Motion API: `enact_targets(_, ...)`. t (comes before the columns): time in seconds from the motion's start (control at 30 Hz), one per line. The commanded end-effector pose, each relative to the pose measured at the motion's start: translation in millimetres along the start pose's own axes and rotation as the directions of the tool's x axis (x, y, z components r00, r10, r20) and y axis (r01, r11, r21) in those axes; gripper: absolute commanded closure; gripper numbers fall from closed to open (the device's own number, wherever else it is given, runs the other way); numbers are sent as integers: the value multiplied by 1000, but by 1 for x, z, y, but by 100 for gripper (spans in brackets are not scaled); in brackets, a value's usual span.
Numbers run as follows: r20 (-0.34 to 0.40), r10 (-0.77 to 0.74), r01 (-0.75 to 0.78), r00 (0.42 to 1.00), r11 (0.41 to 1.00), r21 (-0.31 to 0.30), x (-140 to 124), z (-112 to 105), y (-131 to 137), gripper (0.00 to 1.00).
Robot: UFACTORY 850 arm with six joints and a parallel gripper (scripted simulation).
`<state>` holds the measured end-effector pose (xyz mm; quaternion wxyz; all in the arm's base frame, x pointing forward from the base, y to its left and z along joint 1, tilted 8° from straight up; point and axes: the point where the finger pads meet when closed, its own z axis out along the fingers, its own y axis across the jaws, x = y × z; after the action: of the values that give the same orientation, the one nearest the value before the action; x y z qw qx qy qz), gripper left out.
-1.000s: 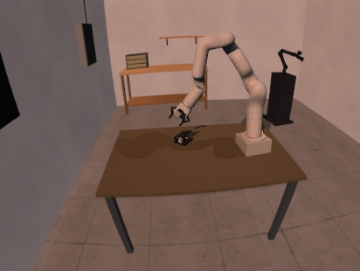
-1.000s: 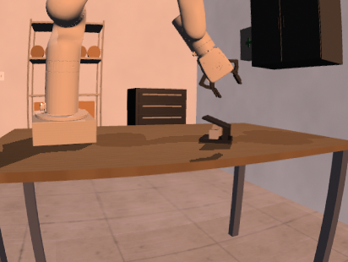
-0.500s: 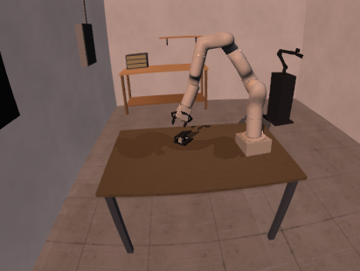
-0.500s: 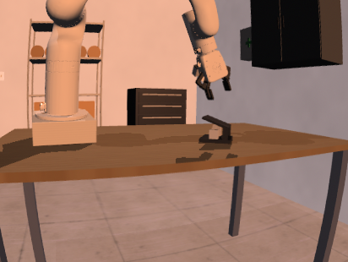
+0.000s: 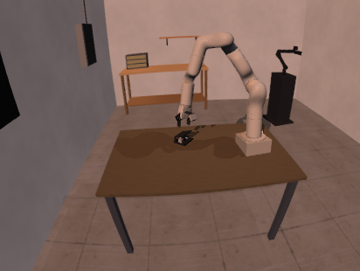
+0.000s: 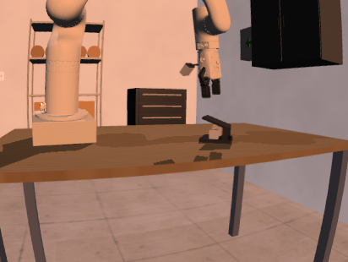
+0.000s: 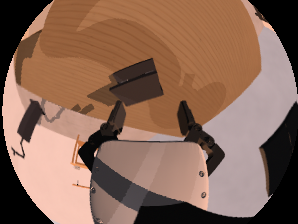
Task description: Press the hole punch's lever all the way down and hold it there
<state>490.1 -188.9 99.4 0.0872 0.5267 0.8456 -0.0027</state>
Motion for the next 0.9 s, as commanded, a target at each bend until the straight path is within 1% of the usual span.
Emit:
enact_targets(0.0, -36, -141, 143, 989, 987, 78, 1, -4, -12, 0)
enact_targets(0.1, -62, -225, 232, 972, 965, 123, -1, -7, -22, 0)
enact_targets(0.37, -72, -256, 264, 964, 954, 140, -2, -8, -25, 0)
enact_targets(0.4, -72, -256, 264, 964, 954, 140, -2, -8, -25, 100)
enact_targets(0.87, -72, -256, 264, 964, 954, 140, -2, -8, -25, 100)
